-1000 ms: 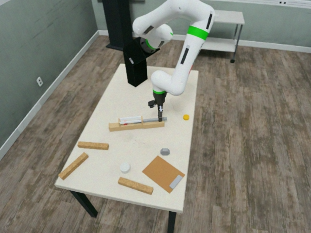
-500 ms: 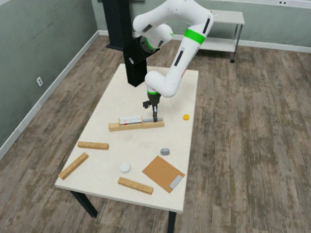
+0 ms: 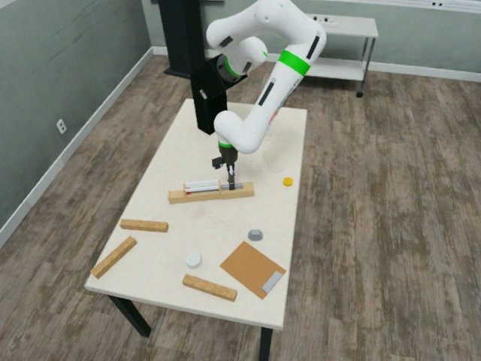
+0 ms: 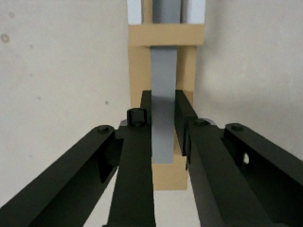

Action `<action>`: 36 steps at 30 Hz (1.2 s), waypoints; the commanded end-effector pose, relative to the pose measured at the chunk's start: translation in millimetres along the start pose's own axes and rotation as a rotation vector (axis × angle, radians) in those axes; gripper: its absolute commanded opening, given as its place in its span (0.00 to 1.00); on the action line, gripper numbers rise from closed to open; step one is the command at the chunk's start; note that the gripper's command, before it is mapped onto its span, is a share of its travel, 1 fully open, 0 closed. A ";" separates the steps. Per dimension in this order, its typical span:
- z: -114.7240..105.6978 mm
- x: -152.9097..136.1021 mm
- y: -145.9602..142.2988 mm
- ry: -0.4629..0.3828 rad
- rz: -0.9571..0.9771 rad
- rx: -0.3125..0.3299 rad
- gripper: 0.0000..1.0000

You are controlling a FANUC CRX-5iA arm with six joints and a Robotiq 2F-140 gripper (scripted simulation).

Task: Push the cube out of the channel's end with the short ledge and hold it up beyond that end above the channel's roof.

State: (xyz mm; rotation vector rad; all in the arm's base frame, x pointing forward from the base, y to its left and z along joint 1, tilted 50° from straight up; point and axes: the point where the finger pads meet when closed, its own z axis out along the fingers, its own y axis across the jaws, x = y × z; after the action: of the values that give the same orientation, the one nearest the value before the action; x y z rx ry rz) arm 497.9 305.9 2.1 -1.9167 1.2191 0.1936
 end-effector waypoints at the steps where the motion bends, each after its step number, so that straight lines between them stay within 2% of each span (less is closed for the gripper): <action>1: -0.4 3.5 -0.5 0.000 -0.001 0.001 0.10; 15: -0.3 28.4 -0.7 0.000 -0.001 0.001 0.10; 36: -0.4 32.2 -0.7 0.000 -0.001 0.001 0.10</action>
State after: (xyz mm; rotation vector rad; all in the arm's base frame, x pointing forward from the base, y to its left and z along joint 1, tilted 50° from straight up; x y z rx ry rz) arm 514.6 284.5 -14.5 -1.9163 1.2184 0.1940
